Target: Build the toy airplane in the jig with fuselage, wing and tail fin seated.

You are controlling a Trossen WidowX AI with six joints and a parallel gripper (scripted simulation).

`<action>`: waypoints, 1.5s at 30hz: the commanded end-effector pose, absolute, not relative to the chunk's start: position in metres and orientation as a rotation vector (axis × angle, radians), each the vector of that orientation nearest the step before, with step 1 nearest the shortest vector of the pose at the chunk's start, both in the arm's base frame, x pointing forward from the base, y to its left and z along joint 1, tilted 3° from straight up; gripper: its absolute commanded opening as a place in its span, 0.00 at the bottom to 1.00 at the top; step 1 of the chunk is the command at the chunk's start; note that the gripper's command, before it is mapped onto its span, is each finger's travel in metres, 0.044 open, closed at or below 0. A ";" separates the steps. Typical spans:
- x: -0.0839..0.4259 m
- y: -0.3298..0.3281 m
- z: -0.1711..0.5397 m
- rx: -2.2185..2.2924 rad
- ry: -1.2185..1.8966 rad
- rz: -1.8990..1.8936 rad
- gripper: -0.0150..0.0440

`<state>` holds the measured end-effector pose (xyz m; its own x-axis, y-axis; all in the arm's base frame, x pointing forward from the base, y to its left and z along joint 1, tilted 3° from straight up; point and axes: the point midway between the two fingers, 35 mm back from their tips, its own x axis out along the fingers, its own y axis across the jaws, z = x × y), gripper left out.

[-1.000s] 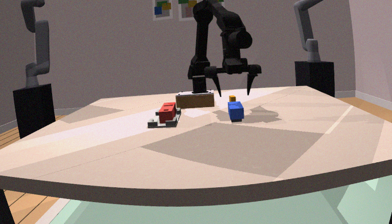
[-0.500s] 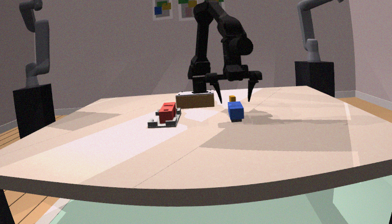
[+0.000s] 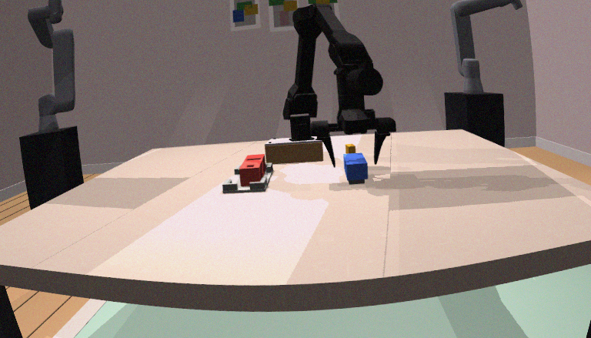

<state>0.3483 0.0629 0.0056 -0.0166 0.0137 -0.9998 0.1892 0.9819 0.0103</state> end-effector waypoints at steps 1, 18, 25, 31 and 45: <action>0.346 0.063 -0.003 0.165 1.588 -0.144 1.00; 0.346 0.063 -0.005 0.165 1.588 -0.144 0.51; 0.347 0.062 -0.002 0.163 1.591 -0.142 0.26; 0.348 0.060 0.010 0.157 1.599 -0.136 0.25; 0.353 0.061 0.052 0.159 1.596 -0.138 0.25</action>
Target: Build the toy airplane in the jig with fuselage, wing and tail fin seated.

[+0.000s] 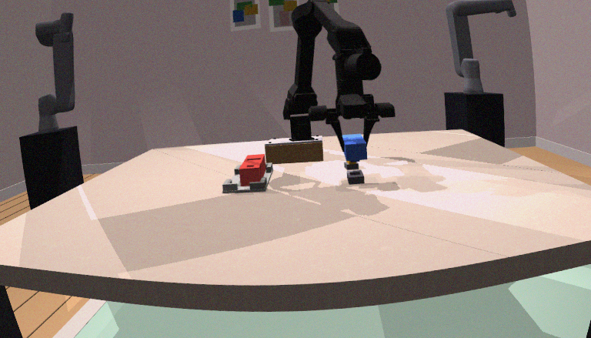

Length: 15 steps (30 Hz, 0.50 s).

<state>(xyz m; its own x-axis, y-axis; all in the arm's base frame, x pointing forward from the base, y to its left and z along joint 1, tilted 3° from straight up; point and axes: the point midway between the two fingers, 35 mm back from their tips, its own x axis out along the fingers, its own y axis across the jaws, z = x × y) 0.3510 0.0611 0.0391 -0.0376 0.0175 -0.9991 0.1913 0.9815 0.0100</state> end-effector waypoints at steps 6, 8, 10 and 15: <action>0.354 0.061 0.072 0.161 1.593 -0.140 0.25; 0.354 0.061 0.078 0.161 1.593 -0.140 0.25; 0.353 0.062 0.085 0.162 1.592 -0.141 0.25; 0.352 0.061 0.101 0.163 1.590 -0.142 0.25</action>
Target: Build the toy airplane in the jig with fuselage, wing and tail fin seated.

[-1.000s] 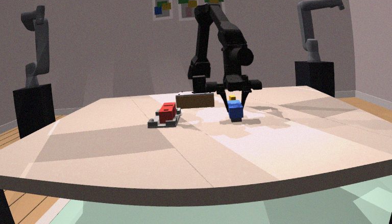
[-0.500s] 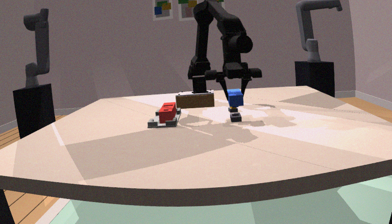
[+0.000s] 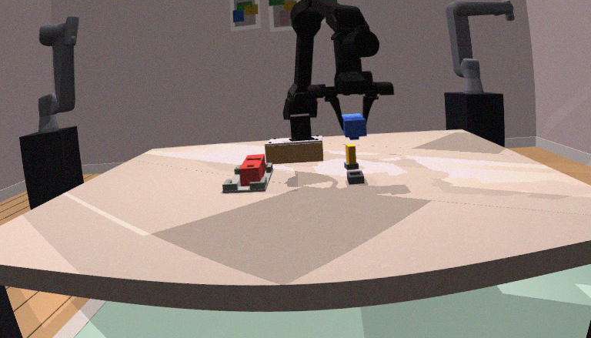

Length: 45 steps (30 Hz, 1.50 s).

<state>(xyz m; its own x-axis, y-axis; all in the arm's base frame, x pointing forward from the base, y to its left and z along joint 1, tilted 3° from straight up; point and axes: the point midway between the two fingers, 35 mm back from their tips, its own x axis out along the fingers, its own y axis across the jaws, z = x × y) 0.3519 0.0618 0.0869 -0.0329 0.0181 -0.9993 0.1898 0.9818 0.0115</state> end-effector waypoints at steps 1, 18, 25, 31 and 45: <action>0.352 0.061 0.104 0.163 1.590 -0.143 0.25; 0.345 0.037 0.119 0.262 1.578 -0.247 0.25; 0.340 0.014 0.116 0.355 1.564 -0.345 0.25; 0.333 -0.004 0.114 0.435 1.549 -0.425 0.25; 0.312 -0.045 0.108 0.623 1.501 -0.610 0.25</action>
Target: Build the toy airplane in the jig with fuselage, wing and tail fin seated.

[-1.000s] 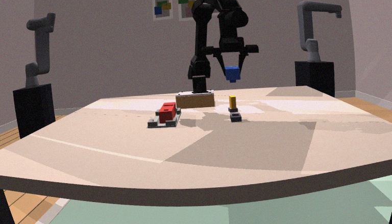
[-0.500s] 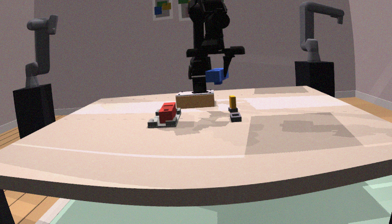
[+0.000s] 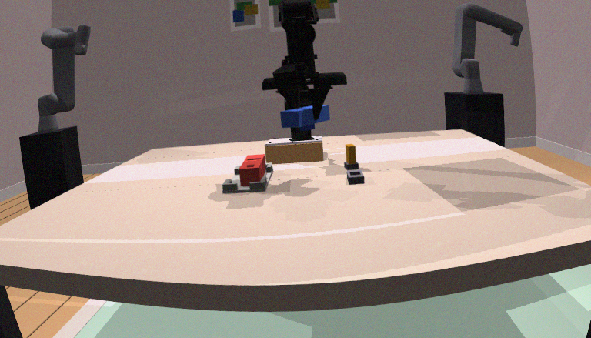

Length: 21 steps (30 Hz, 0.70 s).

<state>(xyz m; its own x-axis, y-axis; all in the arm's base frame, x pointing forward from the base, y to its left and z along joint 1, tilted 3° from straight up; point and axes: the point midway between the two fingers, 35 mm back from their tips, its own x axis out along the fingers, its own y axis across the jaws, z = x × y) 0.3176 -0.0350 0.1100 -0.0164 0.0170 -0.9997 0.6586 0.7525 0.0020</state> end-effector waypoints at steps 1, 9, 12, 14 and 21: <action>0.310 -0.048 0.108 0.637 1.497 -0.625 0.25; 0.297 -0.070 0.103 0.749 1.458 -0.746 0.25; 0.291 -0.078 0.101 0.791 1.441 -0.792 0.25; 0.287 -0.083 0.100 0.819 1.430 -0.822 0.25; 0.273 -0.100 0.096 0.920 1.385 -0.931 0.25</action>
